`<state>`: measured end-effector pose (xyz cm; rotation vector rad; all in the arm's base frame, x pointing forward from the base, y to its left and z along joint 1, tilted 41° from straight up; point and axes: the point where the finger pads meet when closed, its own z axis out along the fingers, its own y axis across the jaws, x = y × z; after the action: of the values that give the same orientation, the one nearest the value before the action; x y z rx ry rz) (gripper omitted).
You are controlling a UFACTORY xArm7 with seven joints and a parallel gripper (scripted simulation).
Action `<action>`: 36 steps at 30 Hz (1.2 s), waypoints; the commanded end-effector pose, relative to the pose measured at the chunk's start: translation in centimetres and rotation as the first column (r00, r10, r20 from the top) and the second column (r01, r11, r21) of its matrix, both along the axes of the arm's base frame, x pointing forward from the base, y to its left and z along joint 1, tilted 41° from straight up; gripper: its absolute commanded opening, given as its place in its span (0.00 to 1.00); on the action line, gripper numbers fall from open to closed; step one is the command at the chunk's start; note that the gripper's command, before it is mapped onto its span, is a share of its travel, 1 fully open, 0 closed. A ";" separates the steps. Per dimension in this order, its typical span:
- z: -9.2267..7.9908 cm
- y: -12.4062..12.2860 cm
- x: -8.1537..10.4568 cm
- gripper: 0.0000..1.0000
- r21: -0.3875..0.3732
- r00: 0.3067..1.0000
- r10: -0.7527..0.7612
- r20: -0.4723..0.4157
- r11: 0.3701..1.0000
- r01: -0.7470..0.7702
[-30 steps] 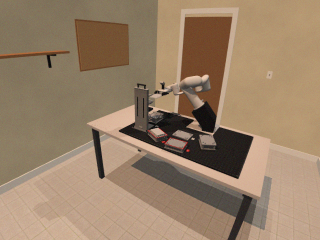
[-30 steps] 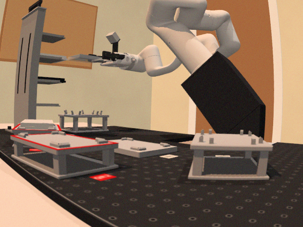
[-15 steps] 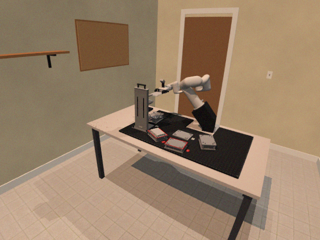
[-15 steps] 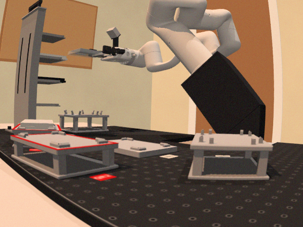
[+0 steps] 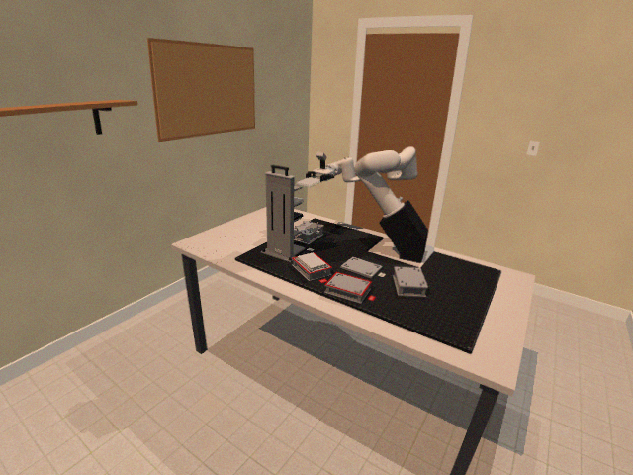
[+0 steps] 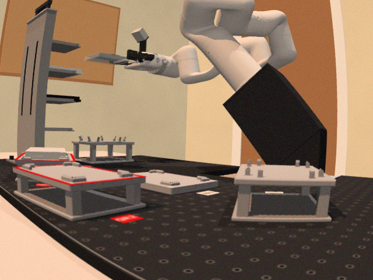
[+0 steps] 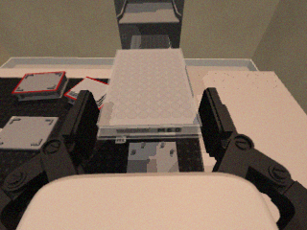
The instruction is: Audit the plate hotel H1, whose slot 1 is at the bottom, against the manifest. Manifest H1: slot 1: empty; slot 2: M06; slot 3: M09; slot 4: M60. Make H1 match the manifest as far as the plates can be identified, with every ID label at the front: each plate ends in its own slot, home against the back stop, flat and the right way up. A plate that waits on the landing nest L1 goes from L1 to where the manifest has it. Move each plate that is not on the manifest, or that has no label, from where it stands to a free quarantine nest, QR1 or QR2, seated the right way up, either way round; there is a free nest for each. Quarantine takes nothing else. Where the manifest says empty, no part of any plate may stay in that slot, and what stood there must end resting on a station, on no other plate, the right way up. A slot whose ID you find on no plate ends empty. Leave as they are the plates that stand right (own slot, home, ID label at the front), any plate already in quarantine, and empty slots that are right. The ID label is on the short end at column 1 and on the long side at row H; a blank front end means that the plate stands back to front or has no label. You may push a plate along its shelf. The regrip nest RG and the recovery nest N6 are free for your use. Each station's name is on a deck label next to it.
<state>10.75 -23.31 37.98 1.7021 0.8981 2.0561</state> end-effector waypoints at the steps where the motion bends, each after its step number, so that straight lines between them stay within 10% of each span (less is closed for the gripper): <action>1: 0.4 0.3 -0.1 0.00 -0.002 1.000 -0.001 -0.001 1.000 0.001; 36: 1.8 1.7 0.7 0.00 -0.002 1.000 -0.001 -0.001 1.000 0.001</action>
<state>11.28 -21.67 39.74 1.7022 0.8985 2.0562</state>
